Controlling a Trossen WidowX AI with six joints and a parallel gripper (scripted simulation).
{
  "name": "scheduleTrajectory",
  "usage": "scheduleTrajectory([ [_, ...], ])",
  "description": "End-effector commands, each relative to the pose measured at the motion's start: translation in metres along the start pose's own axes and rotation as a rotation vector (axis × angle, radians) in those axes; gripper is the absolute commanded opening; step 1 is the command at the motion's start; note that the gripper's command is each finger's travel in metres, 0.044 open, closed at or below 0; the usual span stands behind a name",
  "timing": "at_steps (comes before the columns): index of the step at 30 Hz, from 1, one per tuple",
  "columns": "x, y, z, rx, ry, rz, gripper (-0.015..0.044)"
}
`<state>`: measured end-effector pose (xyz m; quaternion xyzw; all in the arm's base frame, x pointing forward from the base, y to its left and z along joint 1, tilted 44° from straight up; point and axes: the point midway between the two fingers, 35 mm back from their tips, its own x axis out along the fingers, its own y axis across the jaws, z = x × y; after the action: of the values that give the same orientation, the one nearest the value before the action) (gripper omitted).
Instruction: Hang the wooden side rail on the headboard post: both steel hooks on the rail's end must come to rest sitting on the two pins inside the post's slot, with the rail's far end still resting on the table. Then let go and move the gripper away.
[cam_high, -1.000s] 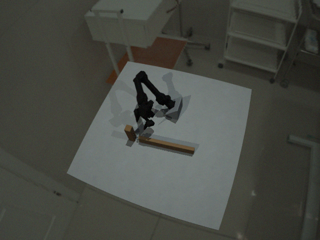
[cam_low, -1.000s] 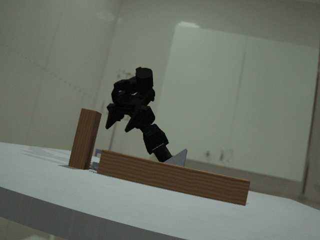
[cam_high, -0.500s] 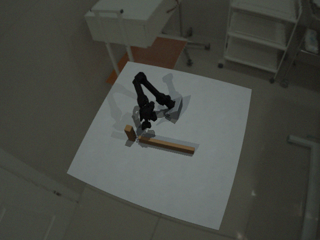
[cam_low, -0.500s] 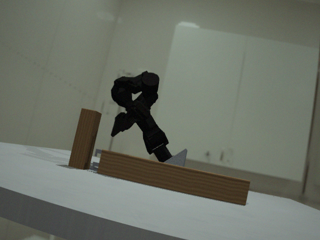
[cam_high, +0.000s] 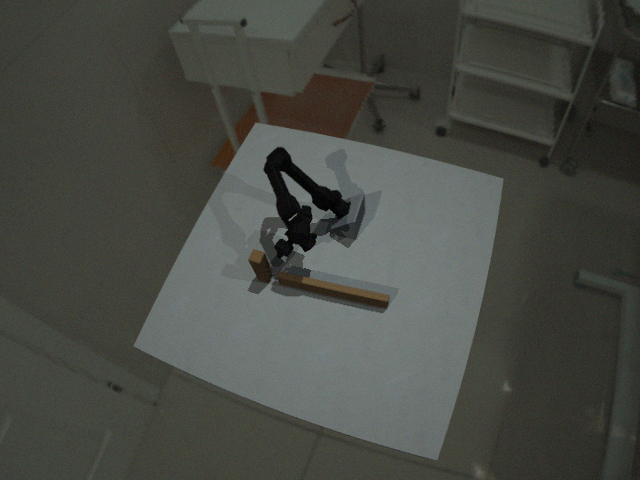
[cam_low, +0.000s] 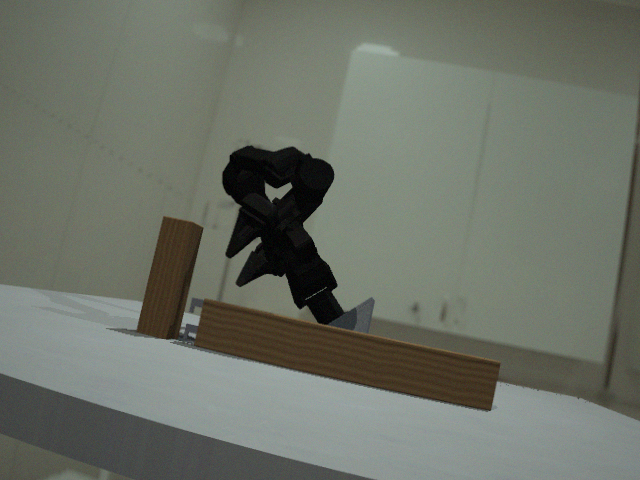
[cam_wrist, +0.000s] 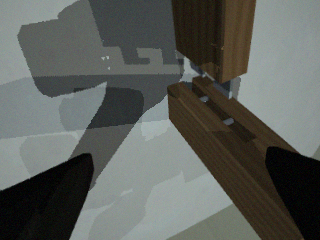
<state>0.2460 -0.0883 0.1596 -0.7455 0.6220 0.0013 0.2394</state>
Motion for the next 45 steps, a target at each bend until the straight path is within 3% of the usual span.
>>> scheduleTrajectory([
  [1, 0.000, -0.001, 0.000, 0.273, 0.044, 0.001, 0.0440],
  [27, 0.001, -0.008, 0.009, 1.459, 0.138, -0.162, 0.0440],
  [45, -0.001, -0.024, 0.017, 2.244, -0.005, -0.363, 0.0440],
])
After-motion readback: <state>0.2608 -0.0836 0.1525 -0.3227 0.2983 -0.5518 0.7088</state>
